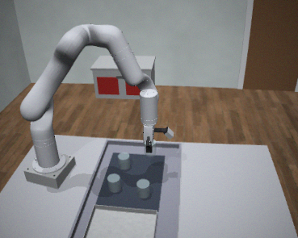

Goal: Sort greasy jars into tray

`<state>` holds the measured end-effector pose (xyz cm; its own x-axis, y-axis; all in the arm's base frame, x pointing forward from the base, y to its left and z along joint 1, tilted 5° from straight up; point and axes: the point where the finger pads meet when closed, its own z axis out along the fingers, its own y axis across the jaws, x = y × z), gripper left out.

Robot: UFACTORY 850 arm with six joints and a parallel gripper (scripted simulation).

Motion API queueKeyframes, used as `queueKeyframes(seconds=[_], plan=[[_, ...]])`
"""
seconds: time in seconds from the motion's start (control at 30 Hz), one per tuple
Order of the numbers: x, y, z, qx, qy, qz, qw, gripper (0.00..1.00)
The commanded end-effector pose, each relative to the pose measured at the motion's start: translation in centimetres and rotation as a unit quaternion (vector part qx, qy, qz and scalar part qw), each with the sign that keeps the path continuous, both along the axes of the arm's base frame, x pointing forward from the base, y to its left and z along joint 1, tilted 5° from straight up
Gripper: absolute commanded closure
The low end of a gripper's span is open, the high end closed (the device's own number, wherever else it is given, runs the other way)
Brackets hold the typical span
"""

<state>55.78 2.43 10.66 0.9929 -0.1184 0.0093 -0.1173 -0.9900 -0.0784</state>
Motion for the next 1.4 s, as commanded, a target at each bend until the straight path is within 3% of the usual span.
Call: queueKeyframes(seconds=[0.0,0.2,1.37], plan=[[0.1,-0.1,1.2,0.0,-0.001,0.0,1.0,1.0],[0.0,-0.2,2.8,0.0,-0.001,0.0,1.0,1.0],[-3.1,-10.0,2.0,0.0,-0.001,0.0,1.0,1.0]])
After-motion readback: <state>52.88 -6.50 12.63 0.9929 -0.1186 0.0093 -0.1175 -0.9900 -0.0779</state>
